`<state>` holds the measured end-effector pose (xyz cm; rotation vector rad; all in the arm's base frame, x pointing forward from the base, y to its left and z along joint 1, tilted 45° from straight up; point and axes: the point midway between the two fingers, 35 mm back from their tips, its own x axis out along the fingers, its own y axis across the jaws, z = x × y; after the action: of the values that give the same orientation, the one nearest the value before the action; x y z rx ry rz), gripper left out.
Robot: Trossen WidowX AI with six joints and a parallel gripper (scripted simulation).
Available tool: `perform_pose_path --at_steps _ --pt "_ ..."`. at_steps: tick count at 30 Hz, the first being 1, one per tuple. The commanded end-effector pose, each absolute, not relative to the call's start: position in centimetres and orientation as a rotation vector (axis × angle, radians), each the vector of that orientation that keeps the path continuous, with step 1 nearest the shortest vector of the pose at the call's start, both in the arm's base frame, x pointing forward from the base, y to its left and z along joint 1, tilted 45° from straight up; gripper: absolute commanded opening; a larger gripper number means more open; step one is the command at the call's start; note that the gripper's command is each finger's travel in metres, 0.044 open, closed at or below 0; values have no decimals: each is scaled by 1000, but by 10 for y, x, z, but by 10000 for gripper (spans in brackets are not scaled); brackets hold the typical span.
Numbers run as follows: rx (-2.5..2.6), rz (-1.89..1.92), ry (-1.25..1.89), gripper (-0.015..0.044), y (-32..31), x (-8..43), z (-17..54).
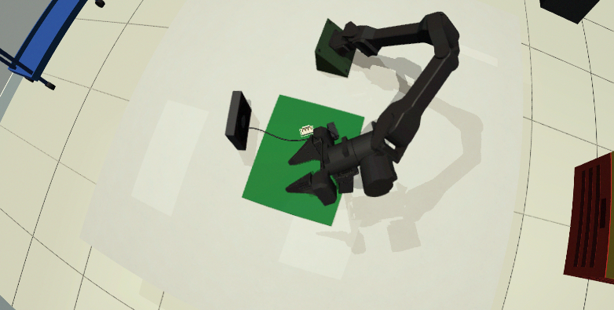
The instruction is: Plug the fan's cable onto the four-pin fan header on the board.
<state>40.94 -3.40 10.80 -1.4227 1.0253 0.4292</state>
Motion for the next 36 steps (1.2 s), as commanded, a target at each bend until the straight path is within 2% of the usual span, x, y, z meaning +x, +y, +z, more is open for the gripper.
perform_pose_path --at_steps 1,7,12,17,36 --pt "-1423 429 1025 426 -34 409 108" --pt "-1318 555 1088 440 -35 394 92" --pt "-802 908 1285 440 -27 326 69" --pt "-144 1077 1400 440 -5 273 98" --pt "-52 1089 1409 440 -2 268 106"
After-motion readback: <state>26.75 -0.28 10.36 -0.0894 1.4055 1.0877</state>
